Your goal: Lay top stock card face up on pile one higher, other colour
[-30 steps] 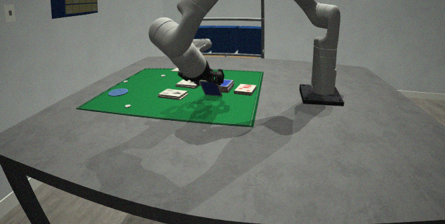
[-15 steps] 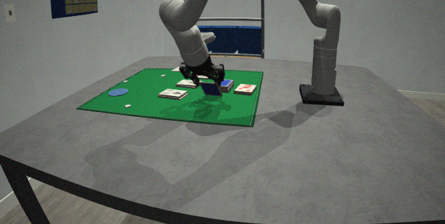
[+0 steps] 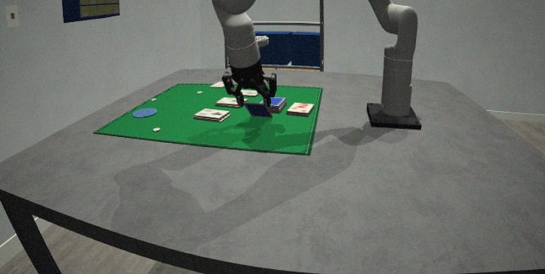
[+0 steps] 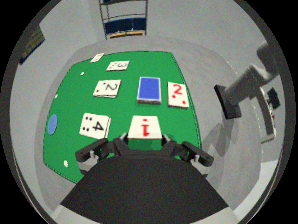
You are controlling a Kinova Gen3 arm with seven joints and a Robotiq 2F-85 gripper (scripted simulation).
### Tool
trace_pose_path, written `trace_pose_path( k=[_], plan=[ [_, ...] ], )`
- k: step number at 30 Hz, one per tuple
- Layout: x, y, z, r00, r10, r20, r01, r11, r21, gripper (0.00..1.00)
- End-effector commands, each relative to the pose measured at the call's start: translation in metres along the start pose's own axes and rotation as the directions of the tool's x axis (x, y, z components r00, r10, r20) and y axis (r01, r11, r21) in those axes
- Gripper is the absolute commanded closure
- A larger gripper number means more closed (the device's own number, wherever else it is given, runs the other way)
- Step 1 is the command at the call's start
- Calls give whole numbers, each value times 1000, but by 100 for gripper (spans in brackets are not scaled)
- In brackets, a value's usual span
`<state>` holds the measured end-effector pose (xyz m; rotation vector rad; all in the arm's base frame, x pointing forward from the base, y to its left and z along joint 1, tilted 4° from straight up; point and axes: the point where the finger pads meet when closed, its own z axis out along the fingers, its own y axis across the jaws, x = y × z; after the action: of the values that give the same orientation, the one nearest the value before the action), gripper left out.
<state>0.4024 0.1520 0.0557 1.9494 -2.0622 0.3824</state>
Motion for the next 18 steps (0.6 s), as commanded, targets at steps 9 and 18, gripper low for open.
trace_pose_path(
  k=[9, 18],
  plan=[
    [6, -3, 2, 972, 16, 234, -15, 1000, -3, 29],
    [6, -3, 4, 935, 16, 353, -16, 1000, -3, 29]
  ],
)
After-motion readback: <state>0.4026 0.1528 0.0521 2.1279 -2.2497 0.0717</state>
